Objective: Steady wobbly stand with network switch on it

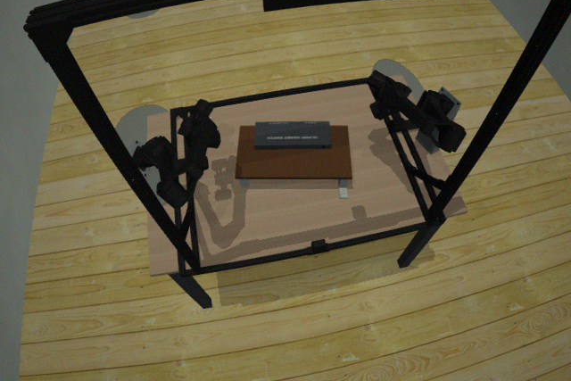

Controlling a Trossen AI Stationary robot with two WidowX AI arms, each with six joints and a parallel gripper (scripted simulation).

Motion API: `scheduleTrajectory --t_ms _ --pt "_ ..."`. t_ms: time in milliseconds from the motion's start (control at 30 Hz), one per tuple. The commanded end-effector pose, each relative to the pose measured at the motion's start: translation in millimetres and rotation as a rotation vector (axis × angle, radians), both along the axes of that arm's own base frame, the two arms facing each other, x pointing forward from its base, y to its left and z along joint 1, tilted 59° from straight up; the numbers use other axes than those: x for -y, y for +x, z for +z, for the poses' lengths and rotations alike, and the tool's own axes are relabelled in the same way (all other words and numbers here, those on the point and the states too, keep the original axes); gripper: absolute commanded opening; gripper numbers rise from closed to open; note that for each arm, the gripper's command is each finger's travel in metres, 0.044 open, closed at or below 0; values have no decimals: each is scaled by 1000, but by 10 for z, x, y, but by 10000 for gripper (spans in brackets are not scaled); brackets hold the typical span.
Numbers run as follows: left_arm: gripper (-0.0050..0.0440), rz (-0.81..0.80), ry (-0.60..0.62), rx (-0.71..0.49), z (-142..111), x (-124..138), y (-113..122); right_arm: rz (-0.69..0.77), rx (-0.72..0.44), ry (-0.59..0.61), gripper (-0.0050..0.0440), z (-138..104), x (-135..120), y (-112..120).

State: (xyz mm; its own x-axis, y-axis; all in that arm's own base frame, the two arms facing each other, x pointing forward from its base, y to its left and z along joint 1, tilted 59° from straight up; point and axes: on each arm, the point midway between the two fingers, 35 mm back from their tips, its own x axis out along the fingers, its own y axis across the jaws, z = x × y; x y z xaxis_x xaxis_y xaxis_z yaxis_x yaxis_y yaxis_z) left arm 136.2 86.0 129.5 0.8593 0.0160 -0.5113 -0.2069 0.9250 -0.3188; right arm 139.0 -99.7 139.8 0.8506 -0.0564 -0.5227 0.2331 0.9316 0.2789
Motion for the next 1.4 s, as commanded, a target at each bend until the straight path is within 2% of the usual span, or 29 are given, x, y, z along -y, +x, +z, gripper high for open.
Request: scheduleTrajectory --t_ms 0,333,1367 --pt "440 0 0 0 0 0 0 -5 -3 -5 440 13 29 -2" --pt "440 0 0 0 0 0 0 25 19 41 440 -88 -172 -16" --pt "440 0 0 0 0 0 0 23 15 37 440 -78 -152 -11"
